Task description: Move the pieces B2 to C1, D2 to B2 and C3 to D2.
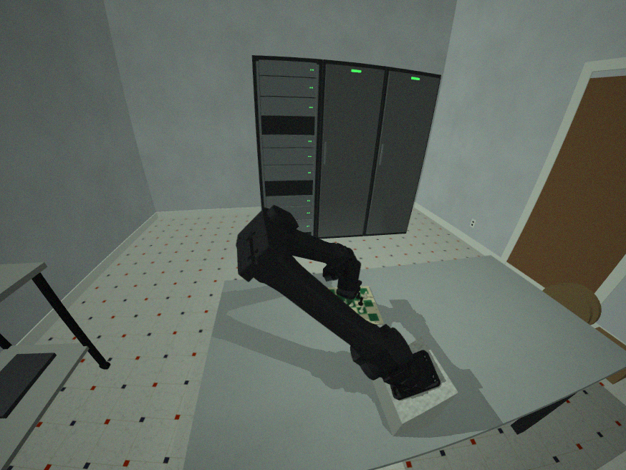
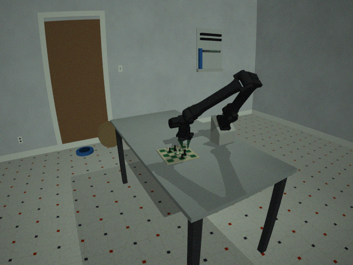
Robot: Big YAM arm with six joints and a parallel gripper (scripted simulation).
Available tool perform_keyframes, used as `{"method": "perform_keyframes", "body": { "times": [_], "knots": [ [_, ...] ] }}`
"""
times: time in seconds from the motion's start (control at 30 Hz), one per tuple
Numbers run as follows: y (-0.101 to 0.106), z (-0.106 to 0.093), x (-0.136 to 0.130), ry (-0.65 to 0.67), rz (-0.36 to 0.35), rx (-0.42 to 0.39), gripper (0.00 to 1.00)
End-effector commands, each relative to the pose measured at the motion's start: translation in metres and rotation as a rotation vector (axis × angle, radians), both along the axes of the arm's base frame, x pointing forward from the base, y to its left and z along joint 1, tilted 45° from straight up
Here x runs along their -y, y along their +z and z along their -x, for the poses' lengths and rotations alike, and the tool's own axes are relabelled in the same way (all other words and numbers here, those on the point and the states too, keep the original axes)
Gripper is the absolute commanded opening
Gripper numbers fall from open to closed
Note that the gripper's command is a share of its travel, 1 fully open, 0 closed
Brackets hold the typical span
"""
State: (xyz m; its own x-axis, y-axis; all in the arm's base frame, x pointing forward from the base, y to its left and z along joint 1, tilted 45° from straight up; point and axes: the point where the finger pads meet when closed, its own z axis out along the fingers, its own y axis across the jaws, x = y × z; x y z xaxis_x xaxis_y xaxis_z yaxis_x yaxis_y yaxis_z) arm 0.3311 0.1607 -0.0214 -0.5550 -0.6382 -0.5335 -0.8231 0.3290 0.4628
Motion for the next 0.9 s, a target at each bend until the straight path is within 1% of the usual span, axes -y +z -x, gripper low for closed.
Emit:
{"method": "perform_keyframes", "body": {
  "times": [0.0,0.23,0.37,0.47,0.6,0.87],
  "knots": [
    [0.0022,-0.0206,0.0063,-0.016,-0.009,0.043,0.35],
    [0.0029,-0.0228,0.0067,-0.017,-0.009,0.047,0.35],
    [0.0013,-0.0205,0.0073,-0.018,-0.009,0.041,0.35],
    [0.0023,-0.0233,0.0067,-0.017,-0.009,0.046,0.35],
    [0.0009,-0.0201,0.0071,-0.017,-0.008,0.039,0.35],
    [0.0009,-0.0201,0.0071,-0.017,-0.008,0.039,0.35]
  ]
}}
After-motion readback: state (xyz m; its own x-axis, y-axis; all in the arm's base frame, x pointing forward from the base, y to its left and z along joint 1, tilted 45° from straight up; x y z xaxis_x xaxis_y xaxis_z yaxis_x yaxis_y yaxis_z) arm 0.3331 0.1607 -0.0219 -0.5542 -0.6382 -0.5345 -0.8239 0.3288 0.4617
